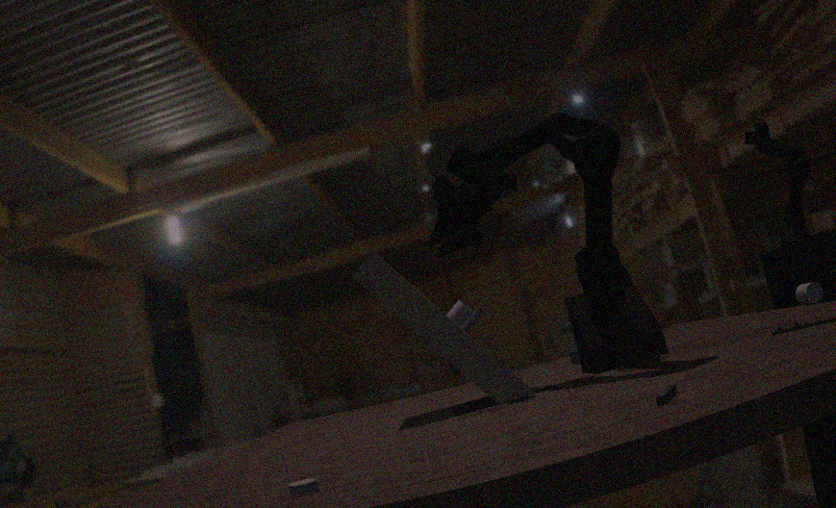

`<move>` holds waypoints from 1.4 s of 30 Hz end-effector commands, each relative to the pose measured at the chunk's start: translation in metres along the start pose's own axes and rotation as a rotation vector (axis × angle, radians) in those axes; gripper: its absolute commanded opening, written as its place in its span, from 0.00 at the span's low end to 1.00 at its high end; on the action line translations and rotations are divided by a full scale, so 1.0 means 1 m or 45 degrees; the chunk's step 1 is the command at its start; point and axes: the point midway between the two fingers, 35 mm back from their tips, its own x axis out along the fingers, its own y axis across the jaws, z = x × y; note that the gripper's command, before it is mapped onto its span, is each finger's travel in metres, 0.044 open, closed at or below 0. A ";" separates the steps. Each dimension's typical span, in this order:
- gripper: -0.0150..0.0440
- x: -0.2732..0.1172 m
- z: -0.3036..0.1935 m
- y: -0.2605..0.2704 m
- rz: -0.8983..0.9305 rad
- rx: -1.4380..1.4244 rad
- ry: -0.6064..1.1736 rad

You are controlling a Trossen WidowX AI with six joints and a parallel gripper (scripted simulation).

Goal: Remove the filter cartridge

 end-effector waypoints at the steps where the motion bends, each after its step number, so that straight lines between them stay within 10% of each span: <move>1: 0.89 -0.022 0.024 0.010 0.006 -0.013 -0.013; 3: 0.98 -0.023 0.025 0.011 0.007 -0.013 -0.013; 8: 0.77 0.000 -0.022 -0.008 -0.074 -0.196 0.201; 13: 0.77 0.015 -0.087 -0.024 -0.092 -0.443 0.528; 42: 0.77 0.048 -0.102 -0.030 -0.093 -0.454 0.540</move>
